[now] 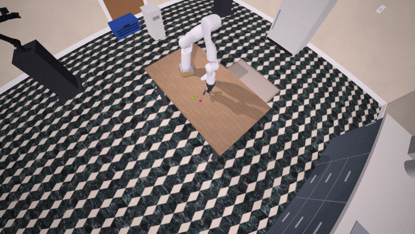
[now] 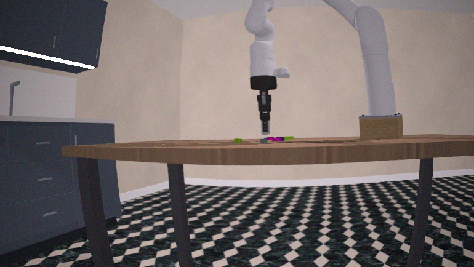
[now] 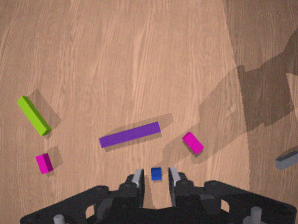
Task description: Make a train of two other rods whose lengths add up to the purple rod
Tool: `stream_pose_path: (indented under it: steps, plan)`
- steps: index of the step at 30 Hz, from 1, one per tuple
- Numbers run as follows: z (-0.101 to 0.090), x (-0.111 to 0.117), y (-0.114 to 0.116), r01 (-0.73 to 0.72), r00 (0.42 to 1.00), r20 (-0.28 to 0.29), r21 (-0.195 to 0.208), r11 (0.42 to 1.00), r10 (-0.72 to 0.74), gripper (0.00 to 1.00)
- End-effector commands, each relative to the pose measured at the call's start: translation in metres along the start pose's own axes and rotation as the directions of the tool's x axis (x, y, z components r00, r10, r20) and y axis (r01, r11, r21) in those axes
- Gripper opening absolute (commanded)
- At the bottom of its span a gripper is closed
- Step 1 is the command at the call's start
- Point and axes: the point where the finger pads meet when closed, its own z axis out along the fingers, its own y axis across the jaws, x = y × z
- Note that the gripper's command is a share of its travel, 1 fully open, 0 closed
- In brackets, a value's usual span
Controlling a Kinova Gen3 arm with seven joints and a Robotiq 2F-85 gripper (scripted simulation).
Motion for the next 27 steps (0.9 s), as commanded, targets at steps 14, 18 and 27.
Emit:
stream_pose_path:
  steps: [14,18,27]
  plan:
    - [0.0003,-0.0007,0.0004,0.017,1.000,-0.001,-0.002,1.000,-0.017,0.24]
    - [0.0003,-0.0007,0.0004,0.017,1.000,-0.001,-0.002,1.000,-0.017,0.24]
    - [0.0042,-0.0038,-0.0017,0.017,1.000,0.008,0.004,1.000,-0.017,0.24]
